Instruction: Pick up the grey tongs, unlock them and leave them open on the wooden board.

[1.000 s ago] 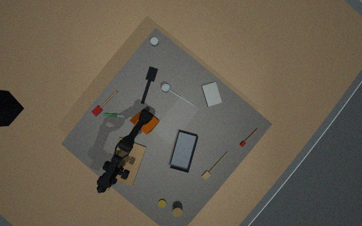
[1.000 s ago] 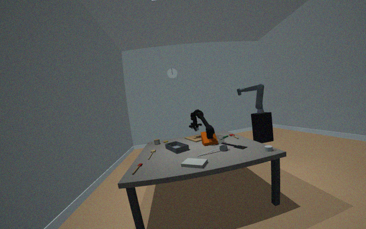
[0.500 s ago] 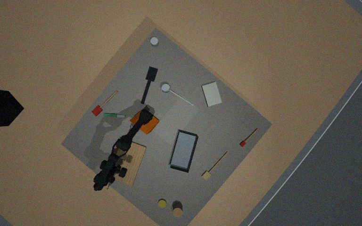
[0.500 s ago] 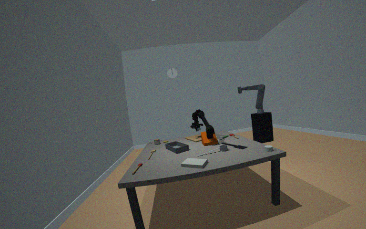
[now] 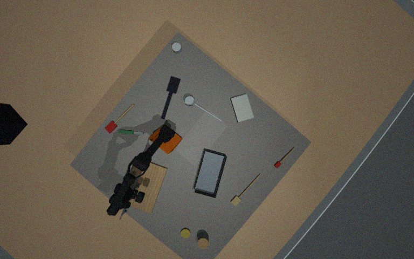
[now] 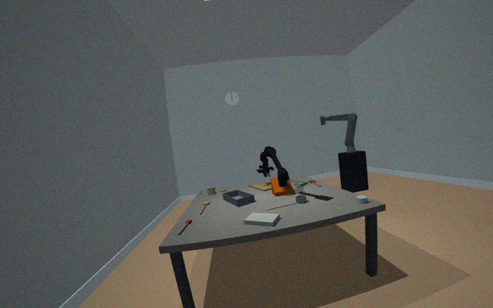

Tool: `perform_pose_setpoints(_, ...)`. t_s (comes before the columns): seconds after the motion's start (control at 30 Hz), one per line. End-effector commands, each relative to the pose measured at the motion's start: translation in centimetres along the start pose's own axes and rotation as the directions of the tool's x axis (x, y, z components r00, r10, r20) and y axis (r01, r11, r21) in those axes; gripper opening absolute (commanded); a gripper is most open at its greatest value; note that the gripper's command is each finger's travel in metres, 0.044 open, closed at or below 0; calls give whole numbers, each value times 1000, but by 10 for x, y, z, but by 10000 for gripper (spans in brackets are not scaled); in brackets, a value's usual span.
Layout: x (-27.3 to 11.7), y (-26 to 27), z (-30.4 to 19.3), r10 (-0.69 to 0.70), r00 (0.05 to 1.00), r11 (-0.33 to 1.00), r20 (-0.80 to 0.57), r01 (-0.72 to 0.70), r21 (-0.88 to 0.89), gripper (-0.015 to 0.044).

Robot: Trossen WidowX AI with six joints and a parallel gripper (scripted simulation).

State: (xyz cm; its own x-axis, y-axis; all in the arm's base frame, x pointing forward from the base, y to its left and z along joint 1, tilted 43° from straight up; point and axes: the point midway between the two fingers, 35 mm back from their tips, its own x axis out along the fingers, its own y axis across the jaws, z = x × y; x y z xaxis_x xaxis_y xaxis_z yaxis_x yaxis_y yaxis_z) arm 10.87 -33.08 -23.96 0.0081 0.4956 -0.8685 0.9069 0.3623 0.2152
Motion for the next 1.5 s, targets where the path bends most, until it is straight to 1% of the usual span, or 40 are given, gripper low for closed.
perform_pose_setpoints(0.0, -7, 0, 5, 1, 998, 1000, 66, -2, 4, -150)
perform_pose_setpoints(0.7, -6, -4, 6, 2, 949, 1000, 316, -4, 8, -150)
perform_pose_setpoints(1.47, -19, -1, -12, 2, 827, 1000, 563, -4, 2, -150)
